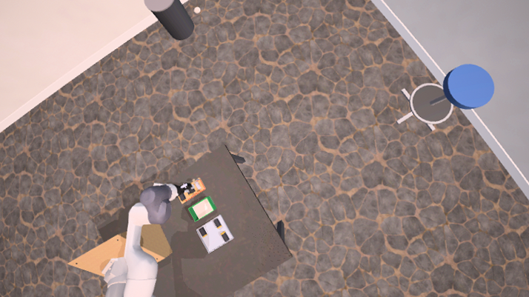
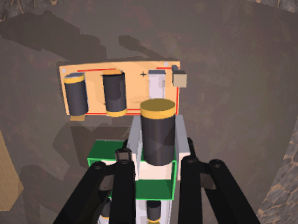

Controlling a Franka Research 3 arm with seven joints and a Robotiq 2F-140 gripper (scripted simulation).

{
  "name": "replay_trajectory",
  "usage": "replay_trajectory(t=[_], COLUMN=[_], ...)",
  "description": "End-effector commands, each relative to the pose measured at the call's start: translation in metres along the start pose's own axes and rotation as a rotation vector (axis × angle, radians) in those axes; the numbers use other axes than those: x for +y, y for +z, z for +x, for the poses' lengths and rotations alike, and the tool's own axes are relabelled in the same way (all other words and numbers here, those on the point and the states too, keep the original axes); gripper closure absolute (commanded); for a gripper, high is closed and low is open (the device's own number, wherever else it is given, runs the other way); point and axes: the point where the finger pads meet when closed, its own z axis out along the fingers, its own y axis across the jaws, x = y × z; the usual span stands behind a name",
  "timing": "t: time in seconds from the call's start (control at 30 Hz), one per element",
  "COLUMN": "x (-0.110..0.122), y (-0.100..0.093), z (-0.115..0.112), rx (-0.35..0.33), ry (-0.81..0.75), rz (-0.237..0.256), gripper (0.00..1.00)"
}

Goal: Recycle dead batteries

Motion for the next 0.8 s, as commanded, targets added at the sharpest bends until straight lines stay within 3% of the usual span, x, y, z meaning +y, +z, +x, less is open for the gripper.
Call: replay_trajectory(t=[0.0,0.77], x=[-0.0016,-0.0016], y=[-0.0018,-0.0018], z=[0.0027,0.0028], rx=[0.000,0.000], ry=[-0.004,0.022], rz=[0.005,0.005], gripper=[0.84,0.84])
